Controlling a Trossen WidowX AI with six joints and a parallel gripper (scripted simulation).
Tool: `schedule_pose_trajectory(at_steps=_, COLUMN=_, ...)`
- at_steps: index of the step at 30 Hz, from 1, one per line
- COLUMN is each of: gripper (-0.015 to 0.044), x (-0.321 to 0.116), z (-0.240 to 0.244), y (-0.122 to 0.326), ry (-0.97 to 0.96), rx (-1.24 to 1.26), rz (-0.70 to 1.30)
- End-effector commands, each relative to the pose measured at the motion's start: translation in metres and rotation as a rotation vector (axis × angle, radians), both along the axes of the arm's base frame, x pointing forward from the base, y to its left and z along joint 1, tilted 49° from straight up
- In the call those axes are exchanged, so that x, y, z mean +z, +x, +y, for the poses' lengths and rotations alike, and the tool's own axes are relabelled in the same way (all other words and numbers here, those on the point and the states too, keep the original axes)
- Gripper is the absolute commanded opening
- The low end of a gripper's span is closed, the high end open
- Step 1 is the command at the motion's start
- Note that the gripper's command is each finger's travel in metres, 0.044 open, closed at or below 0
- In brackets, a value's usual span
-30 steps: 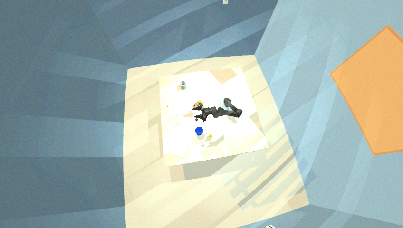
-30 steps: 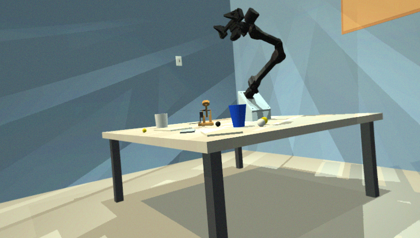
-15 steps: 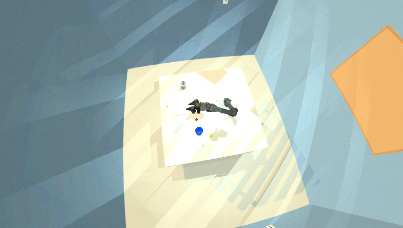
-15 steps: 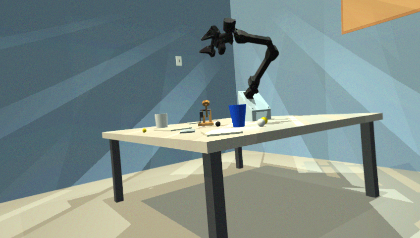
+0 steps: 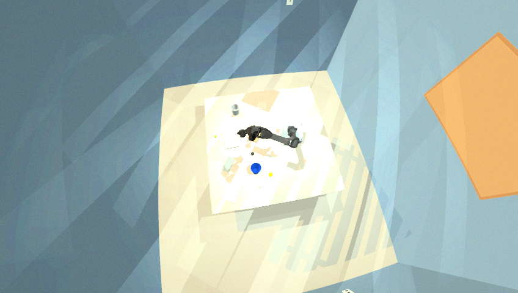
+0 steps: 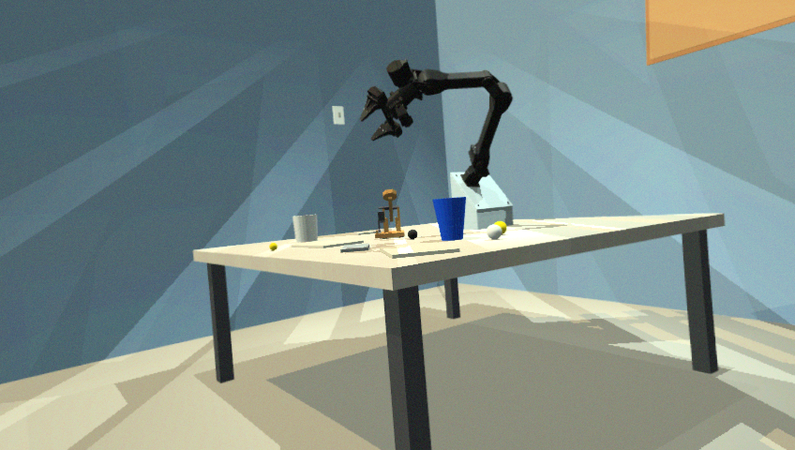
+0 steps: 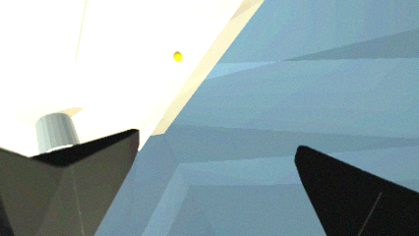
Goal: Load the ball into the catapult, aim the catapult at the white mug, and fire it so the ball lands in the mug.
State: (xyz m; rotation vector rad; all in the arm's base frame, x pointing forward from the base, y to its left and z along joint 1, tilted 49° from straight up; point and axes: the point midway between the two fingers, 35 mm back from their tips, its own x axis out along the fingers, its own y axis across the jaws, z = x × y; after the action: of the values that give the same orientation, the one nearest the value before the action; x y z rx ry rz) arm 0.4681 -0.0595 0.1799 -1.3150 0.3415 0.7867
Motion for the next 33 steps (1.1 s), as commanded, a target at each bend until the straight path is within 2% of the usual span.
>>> schedule_pose_trajectory(at_steps=1, gripper=0.044, x=-0.036, z=0.006, y=-0.009, ry=0.077, rx=-0.003, rz=0.129)
schedule_pose_trajectory(at_steps=17, gripper=0.044, x=-0.143, z=0.03, y=-0.056, ry=0.348, rx=-0.044, rz=0.602)
schedule_pose_trajectory(at_steps=33, gripper=0.044, x=-0.21, z=0.058, y=-0.115, ry=0.601, rx=-0.135, rz=1.061)
